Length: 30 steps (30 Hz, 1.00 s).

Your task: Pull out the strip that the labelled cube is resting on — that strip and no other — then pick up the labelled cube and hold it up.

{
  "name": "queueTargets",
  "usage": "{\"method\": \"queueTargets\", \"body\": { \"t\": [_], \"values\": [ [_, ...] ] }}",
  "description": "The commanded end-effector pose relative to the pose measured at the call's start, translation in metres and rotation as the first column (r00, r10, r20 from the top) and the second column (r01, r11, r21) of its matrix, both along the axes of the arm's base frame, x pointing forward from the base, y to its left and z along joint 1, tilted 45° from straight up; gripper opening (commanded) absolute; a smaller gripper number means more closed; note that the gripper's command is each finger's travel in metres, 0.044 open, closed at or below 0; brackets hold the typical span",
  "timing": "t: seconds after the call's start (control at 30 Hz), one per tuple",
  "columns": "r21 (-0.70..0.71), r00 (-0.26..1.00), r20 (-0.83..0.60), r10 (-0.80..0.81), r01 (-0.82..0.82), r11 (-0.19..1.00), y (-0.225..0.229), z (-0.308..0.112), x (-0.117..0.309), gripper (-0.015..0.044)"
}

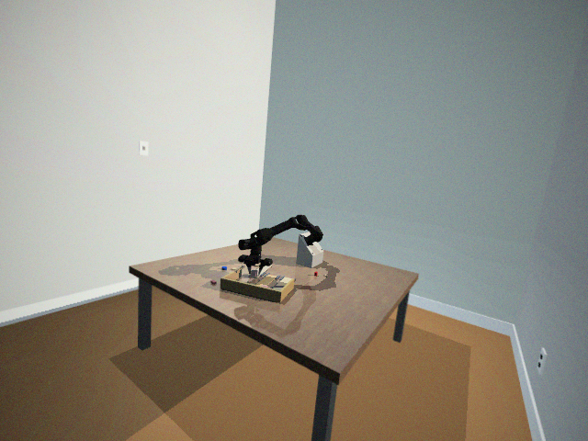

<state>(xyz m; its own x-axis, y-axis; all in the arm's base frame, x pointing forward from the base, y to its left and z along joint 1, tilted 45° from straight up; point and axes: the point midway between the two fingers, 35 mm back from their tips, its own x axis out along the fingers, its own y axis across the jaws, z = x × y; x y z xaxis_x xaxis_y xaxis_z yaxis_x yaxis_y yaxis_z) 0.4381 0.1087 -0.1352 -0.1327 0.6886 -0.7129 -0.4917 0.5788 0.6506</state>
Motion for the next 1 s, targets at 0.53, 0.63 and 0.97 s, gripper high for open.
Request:
{"method": "queueTargets", "body": {
  "t": [0.53, 0.63, 0.97],
  "values": [
    [0.0, 1.0, 0.0, 0.0, 0.0, 1.0, -0.001, 0.001, -0.001, 0.0],
    [0.0, 1.0, -0.001, -0.001, 0.001, 1.0, -0.007, 0.006, -0.008, 0.0],
    [0.0, 1.0, -0.003, -0.002, 0.002, 1.0, -0.024, 0.025, -0.032, 0.0]
  ]
}}
